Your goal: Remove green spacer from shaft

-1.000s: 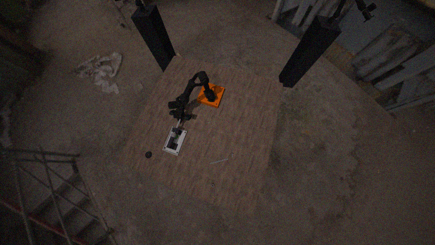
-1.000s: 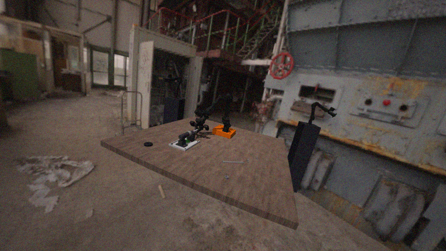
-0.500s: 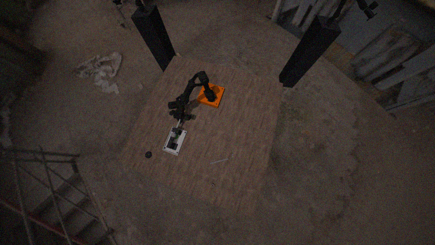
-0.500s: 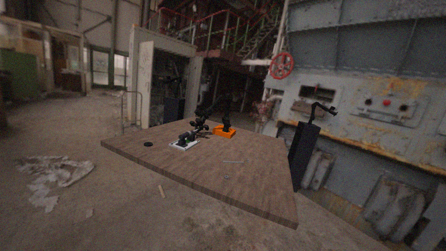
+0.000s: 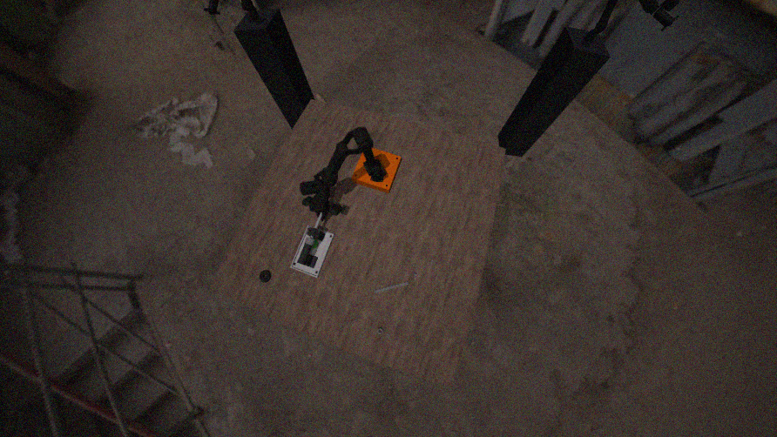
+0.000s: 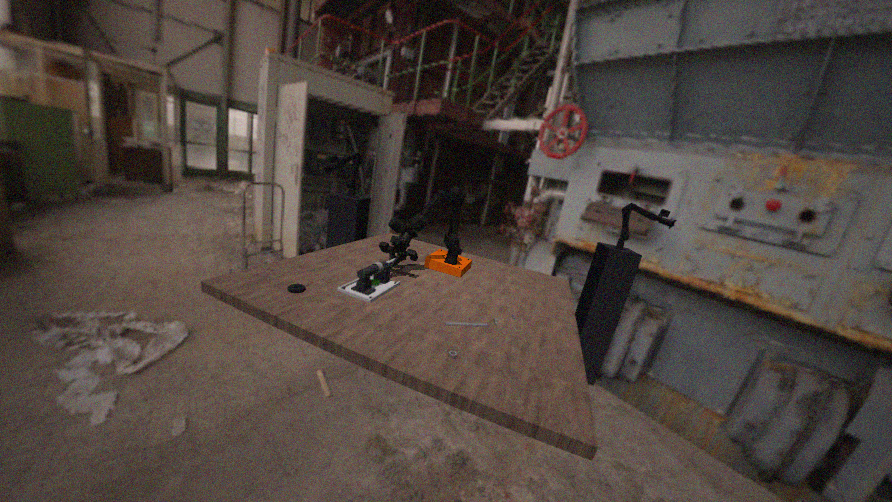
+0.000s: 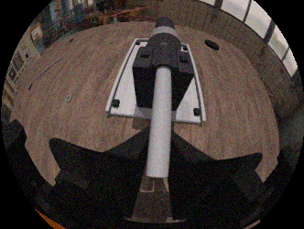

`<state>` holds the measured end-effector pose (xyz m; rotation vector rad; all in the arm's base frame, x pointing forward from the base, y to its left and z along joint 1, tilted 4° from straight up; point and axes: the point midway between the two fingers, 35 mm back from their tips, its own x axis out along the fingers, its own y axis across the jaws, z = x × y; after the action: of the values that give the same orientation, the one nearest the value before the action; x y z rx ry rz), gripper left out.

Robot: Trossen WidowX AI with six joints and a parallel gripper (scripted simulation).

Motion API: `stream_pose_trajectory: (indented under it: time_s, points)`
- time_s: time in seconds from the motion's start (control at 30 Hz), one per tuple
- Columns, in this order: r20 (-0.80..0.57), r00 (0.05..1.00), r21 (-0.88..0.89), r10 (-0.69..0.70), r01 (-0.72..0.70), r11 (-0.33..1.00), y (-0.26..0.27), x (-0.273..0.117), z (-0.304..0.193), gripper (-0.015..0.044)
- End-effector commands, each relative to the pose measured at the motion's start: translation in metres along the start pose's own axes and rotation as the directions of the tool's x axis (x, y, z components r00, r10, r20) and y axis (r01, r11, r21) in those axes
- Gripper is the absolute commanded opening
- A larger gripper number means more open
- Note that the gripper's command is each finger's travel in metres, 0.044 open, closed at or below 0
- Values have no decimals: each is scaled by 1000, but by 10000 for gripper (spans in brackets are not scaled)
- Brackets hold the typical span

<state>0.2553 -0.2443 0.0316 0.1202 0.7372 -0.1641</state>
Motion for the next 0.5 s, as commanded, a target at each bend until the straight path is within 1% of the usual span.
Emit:
stream_pose_trajectory:
  time_s: [0.0,0.47]
  points:
    - [4,1000,-1,3,-3,1000,0,1,2,0]
    - [4,1000,-1,3,-3,1000,0,2,3,0]
